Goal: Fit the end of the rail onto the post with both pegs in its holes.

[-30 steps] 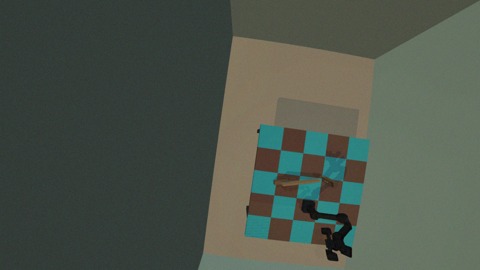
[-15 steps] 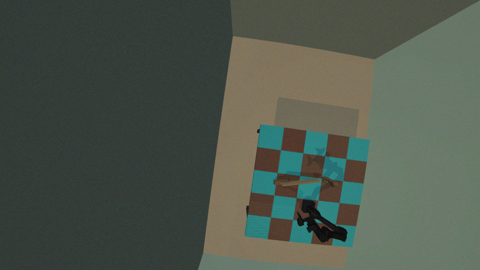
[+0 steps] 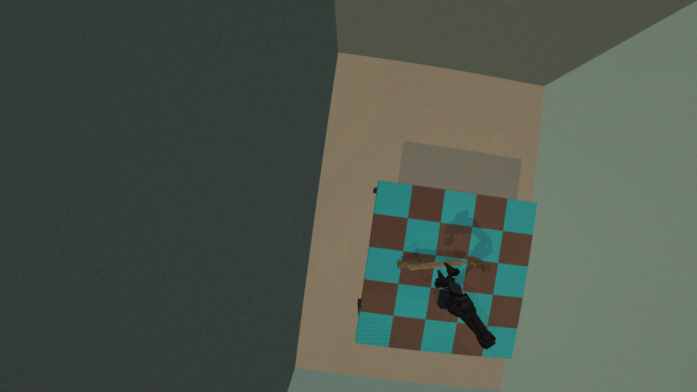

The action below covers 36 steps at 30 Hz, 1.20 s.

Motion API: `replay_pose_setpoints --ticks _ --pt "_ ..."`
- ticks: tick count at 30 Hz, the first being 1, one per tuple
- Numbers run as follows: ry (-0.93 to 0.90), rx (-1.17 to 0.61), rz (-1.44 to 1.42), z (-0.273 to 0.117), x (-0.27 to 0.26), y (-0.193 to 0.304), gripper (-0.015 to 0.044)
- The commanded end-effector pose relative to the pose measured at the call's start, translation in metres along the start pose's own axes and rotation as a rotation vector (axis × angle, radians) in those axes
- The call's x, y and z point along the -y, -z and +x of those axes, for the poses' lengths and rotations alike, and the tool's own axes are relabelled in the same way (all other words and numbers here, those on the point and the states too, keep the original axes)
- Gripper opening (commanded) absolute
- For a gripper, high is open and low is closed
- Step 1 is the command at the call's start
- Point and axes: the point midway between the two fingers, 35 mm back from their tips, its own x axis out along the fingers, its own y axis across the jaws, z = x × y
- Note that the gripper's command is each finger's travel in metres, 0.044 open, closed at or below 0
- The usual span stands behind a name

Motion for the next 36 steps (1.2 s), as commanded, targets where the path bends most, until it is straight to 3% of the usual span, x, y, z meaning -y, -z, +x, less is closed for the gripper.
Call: replay_pose_setpoints --ticks 1,10,36 --pt "-0.158 -0.099 -0.084 0.027 -0.009 0.045 0.0440" --pt "-0.640 -0.148 -0.175 0.058 -0.059 0.162 0.0440" --pt "-0.649 -0.146 -0.175 0.084 -0.077 0.172 0.0440"
